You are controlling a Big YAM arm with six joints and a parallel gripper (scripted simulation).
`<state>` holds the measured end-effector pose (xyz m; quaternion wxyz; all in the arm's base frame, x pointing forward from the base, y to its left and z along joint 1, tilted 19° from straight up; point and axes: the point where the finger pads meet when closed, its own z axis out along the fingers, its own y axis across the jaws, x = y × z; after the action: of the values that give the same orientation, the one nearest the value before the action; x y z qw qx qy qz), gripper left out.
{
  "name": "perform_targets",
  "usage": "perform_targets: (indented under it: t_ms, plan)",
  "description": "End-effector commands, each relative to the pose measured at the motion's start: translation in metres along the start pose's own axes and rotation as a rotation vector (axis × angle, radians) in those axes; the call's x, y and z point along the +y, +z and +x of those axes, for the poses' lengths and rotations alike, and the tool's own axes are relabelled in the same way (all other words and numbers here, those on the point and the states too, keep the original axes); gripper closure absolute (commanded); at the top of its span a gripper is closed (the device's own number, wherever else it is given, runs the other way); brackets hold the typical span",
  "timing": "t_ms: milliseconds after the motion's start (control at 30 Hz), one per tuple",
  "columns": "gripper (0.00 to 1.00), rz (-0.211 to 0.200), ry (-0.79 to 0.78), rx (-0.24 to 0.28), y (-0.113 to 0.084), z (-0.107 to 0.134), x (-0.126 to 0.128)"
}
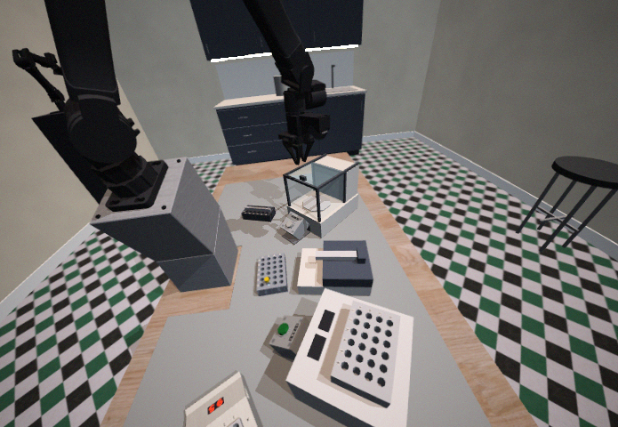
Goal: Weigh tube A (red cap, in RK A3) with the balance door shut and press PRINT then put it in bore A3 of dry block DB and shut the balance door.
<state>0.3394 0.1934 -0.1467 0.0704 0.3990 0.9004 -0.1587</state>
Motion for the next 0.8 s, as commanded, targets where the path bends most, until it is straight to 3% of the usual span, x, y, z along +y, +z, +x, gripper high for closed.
perform_targets:
  t_ms: [0, 767]
  plan:
    - [0.7, -0.075, 0.01, -0.007, -0.0296, -0.0003, 0.0302]
    - [0.7, -0.079, 0.01, -0.008, -0.0308, 0.0, 0.0321]
